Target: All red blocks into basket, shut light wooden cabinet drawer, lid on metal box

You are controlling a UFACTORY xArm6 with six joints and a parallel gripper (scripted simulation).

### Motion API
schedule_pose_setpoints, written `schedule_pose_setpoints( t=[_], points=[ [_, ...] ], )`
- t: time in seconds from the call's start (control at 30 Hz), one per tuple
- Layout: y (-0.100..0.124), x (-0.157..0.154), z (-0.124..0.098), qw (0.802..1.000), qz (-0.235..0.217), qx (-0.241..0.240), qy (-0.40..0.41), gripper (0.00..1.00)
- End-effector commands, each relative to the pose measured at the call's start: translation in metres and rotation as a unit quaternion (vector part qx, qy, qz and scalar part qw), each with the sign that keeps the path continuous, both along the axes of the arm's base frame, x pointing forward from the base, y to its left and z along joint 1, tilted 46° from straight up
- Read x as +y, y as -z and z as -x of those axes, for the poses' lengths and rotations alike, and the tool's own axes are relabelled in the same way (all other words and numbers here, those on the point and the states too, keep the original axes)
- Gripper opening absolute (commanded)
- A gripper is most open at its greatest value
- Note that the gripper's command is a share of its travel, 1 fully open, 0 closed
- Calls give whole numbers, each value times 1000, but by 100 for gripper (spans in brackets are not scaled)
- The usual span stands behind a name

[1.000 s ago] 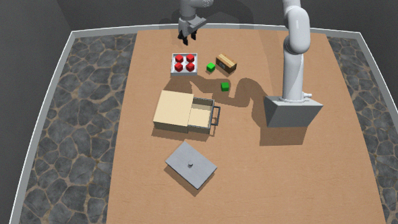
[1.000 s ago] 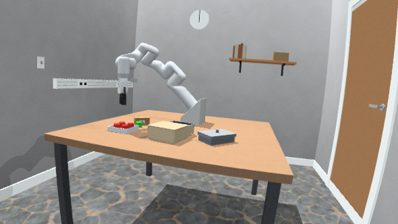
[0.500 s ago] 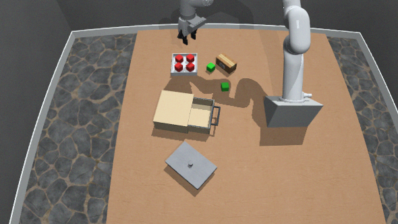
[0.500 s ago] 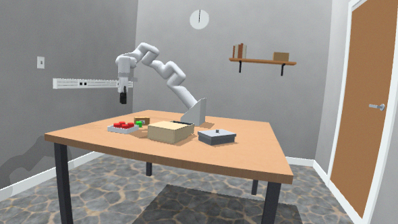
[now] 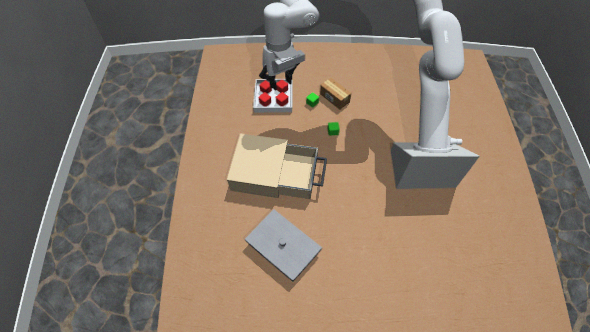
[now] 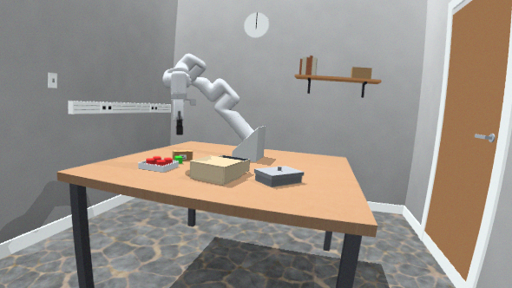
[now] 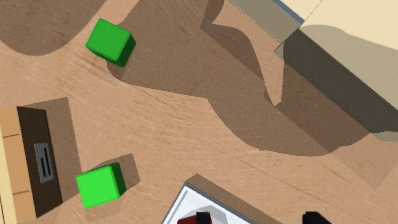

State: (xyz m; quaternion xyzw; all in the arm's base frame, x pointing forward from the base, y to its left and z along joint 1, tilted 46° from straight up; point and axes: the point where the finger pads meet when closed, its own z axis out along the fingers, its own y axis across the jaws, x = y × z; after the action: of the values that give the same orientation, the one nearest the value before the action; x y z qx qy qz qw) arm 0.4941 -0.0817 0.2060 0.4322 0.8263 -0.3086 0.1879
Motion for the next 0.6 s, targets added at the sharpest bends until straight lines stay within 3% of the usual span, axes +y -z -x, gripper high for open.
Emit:
schedule_pose_setpoints(
  t=[0.0, 0.33, 0.43, 0.47, 0.57],
  points=[
    [46, 50, 16, 994, -2, -79, 73, 56],
    [112, 107, 70, 957, 5, -203, 207, 56],
    [118, 111, 76, 953, 6, -211, 215, 56],
    [137, 127, 93, 950, 7, -219, 222, 56],
    [153, 139, 111, 942, 10, -236, 237, 56]
  ],
)
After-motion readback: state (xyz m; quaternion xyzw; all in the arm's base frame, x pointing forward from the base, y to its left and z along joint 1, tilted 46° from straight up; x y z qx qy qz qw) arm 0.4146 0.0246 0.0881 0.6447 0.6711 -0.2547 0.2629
